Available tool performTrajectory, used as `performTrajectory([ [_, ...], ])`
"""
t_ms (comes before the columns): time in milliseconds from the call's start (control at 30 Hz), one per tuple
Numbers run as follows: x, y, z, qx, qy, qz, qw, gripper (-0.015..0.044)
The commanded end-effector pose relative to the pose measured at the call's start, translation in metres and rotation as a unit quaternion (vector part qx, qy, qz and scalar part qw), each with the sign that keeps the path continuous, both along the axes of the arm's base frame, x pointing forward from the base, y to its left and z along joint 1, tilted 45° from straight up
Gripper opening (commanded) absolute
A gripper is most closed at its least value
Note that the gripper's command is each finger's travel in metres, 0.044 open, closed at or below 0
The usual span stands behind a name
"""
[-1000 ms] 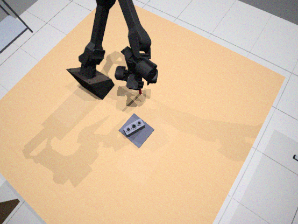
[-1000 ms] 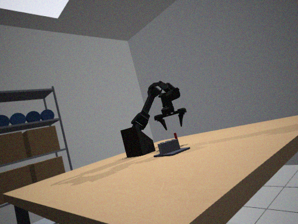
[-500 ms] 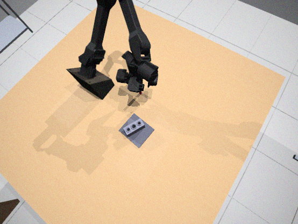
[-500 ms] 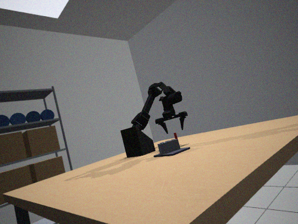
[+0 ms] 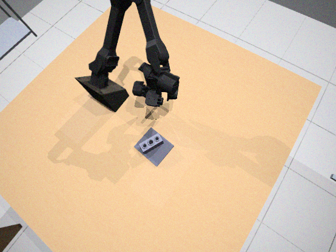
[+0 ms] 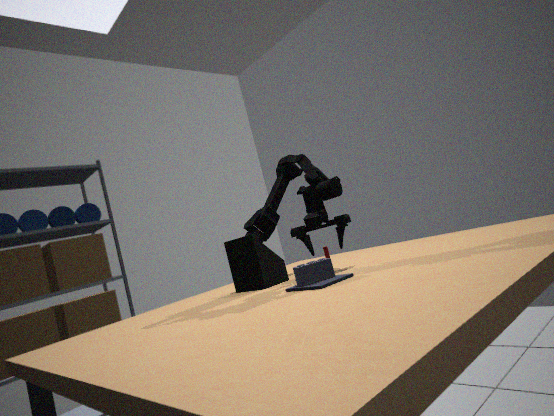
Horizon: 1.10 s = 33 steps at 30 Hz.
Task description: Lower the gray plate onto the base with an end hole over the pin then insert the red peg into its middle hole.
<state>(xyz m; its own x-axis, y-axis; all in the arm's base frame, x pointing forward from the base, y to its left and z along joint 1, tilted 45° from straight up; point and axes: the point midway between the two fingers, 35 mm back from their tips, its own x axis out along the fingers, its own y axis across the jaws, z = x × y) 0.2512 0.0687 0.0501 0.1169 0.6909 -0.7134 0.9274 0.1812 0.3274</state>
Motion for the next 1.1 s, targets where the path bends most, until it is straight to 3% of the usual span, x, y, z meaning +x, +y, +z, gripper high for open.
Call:
performTrajectory([
  [0,-0.0018,0.0065,-0.0074,0.004,0.007,-0.001,1.000,0.0440],
  [300,-0.0016,0.0149,-0.0151,0.006,0.007,-0.001,1.000,0.0440],
  [833,-0.0016,0.0149,-0.0151,0.006,0.007,-0.001,1.000,0.0020],
  [1067,-0.0016,0.0149,-0.0151,0.006,0.007,-0.001,1.000,0.0000],
])
